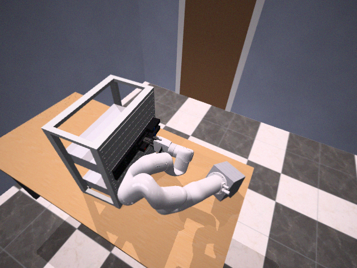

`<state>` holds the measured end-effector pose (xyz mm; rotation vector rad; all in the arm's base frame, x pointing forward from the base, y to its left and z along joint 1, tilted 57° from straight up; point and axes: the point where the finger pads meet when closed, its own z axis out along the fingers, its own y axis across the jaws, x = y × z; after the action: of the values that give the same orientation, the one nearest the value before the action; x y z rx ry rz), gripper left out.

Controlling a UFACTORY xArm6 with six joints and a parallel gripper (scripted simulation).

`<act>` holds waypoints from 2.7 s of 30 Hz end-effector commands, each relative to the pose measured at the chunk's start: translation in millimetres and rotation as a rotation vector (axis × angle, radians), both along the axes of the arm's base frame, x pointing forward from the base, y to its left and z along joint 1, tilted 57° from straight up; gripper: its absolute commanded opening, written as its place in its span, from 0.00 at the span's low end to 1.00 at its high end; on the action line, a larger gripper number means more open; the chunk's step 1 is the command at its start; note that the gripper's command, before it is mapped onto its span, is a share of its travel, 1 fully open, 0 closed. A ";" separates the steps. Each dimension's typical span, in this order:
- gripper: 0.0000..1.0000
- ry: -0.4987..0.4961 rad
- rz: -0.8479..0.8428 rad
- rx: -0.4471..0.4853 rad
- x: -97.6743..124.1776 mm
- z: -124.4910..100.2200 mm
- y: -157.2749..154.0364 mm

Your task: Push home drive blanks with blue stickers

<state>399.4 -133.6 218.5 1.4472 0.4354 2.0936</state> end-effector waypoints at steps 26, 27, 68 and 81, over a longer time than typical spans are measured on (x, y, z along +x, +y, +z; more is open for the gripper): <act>0.00 -0.001 0.000 -0.001 5.9 2.8 -0.7; 0.00 -0.001 0.000 -0.001 5.9 2.8 -0.7; 0.00 -0.001 0.000 -0.001 -44.8 -17.3 1.8; 0.00 -0.001 0.000 -0.001 -78.9 -30.8 3.5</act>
<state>327.0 -128.6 190.6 1.4656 0.4116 2.0791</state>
